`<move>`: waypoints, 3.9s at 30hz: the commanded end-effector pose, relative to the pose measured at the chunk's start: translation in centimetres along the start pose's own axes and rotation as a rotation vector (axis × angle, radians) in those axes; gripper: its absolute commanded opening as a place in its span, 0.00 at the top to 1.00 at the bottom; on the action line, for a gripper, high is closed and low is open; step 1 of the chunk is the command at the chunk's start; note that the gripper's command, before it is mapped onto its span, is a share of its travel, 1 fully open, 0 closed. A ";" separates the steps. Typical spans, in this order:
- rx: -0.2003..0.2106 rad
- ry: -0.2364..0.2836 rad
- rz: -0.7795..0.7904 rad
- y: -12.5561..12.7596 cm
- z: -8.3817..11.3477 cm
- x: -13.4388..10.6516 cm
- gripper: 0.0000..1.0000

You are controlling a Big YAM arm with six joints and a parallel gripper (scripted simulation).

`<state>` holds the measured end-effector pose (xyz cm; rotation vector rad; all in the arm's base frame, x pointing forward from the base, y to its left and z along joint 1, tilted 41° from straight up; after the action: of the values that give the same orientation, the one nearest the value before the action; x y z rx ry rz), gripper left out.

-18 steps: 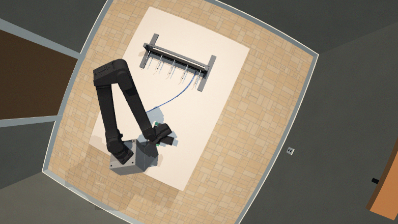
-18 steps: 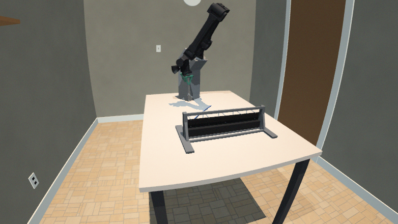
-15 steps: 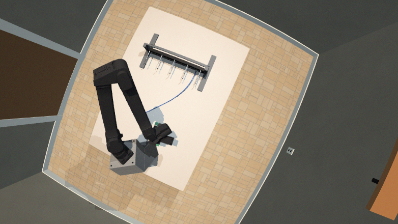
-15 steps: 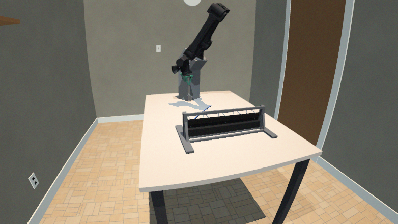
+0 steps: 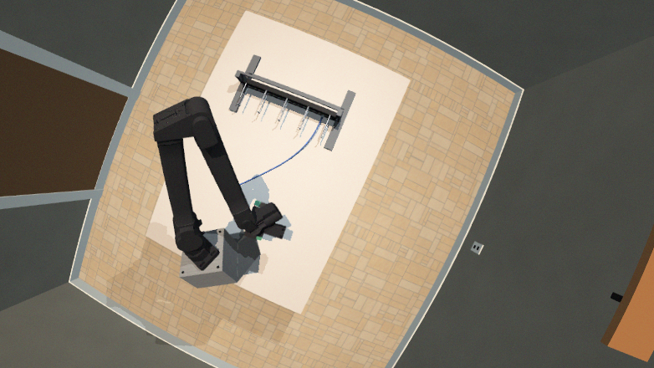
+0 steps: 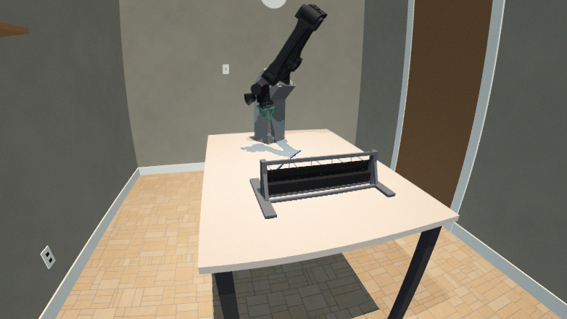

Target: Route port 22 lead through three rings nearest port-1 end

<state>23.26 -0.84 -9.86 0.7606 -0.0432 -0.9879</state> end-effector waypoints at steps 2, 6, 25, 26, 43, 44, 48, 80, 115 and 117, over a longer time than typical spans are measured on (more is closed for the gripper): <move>-0.001 -0.008 0.013 0.5 0.1 -0.5 0.00; -0.001 -0.022 0.051 3.3 -0.4 -1.9 0.00; -0.010 -0.120 0.240 18.7 -3.4 -6.1 0.00; -0.011 -0.120 0.239 18.7 -3.4 -6.1 0.00; 0.010 -0.124 0.260 19.4 -3.5 -6.0 1.00; 0.010 -0.124 0.260 19.4 -3.5 -6.0 1.00; 0.010 -0.124 0.260 19.4 -3.5 -6.0 1.00; -0.020 -0.124 0.764 16.6 -3.5 -5.3 0.68; -0.015 -0.127 0.758 16.7 -3.8 -5.3 0.68; -0.013 -0.126 0.760 16.9 -3.9 -5.4 0.68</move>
<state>33.73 11.24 -0.72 0.5954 -0.4041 -0.2922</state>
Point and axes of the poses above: the point where the finger pads meet when closed, its own z axis back along the fingers, its own y axis across the jaws, x = y × z, the point moved 4 cm from there along z, back along the fingers, and after that the axes turned 12 degrees about z, right-handed, at the moved point
